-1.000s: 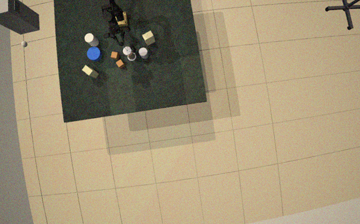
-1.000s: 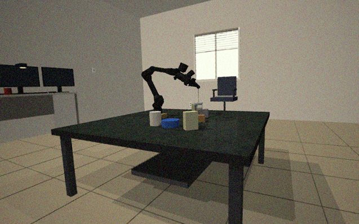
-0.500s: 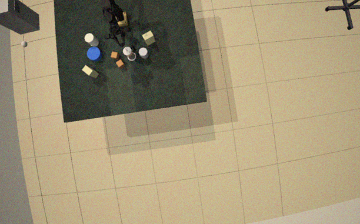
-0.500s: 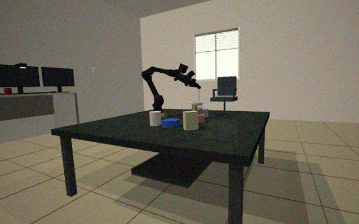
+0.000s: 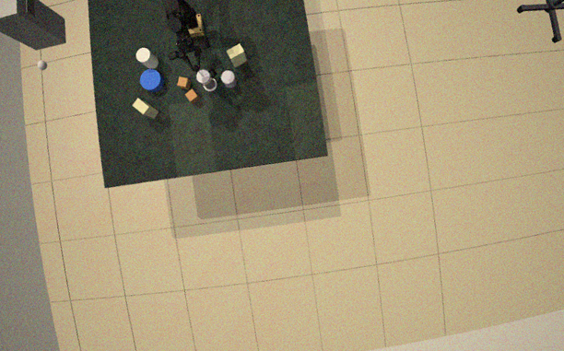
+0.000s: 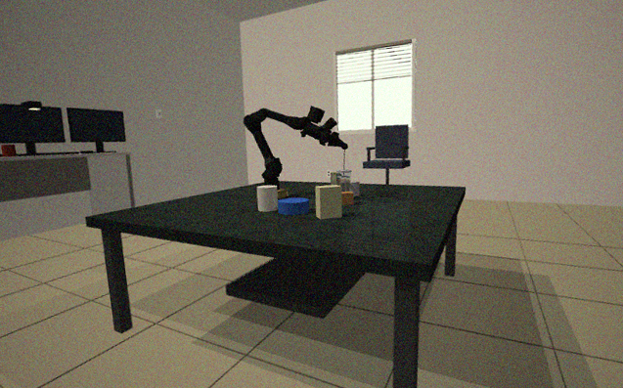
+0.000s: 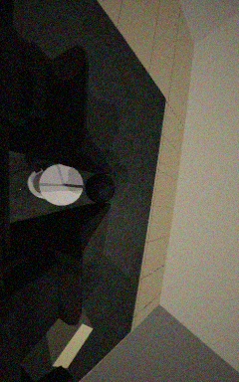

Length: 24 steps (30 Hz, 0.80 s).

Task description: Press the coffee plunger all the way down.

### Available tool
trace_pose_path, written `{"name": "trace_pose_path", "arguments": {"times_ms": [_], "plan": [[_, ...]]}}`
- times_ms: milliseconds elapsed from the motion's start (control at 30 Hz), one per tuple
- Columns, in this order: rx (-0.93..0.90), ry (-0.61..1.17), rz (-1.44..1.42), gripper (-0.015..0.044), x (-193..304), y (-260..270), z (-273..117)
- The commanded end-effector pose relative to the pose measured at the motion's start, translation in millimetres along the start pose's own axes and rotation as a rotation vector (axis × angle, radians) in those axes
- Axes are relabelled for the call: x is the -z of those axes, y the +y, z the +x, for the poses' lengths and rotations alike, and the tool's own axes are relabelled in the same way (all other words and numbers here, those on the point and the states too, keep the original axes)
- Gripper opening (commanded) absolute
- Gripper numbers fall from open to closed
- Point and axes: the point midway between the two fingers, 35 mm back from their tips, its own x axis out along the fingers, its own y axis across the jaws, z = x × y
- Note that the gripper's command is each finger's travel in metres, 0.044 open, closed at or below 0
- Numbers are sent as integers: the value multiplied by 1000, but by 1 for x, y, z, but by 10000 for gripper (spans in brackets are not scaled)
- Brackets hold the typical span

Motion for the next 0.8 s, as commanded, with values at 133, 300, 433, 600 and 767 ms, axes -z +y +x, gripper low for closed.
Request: {"name": "trace_pose_path", "arguments": {"times_ms": [133,300,433,600,767], "plan": [[3,65,3,114,34,0,15],[2,65,3,114,41,0,20],[2,65,3,114,46,0,23],[2,65,3,114,53,0,28],[2,65,3,114,60,0,32]]}}
